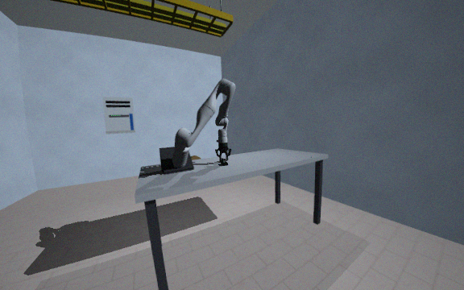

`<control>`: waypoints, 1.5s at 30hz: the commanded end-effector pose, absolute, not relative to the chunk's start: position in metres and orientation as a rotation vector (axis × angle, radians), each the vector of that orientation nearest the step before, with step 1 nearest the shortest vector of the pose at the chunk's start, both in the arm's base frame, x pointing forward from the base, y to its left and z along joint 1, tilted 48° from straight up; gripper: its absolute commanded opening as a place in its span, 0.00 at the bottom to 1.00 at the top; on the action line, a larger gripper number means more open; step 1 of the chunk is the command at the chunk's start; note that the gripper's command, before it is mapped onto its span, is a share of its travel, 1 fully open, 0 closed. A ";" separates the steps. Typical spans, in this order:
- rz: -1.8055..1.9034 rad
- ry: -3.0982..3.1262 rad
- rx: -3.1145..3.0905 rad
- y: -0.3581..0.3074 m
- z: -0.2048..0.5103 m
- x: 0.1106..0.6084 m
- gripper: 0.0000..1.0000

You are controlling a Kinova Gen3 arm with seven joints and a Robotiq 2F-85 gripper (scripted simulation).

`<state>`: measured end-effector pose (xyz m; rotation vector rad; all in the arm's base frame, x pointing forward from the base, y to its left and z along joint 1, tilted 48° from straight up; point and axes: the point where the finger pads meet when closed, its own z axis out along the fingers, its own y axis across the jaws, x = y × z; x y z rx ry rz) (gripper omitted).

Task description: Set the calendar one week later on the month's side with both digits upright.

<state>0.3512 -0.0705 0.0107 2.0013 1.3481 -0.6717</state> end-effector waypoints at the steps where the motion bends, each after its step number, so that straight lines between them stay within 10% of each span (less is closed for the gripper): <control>1: -0.677 1.348 2.000 -0.072 0.009 0.350 0.48; 40: -0.677 1.348 2.000 -0.072 0.009 0.350 0.48; 41: -0.677 1.348 2.000 -0.072 0.009 0.350 0.28; 45: -0.677 1.348 2.000 -0.072 0.009 0.350 0.28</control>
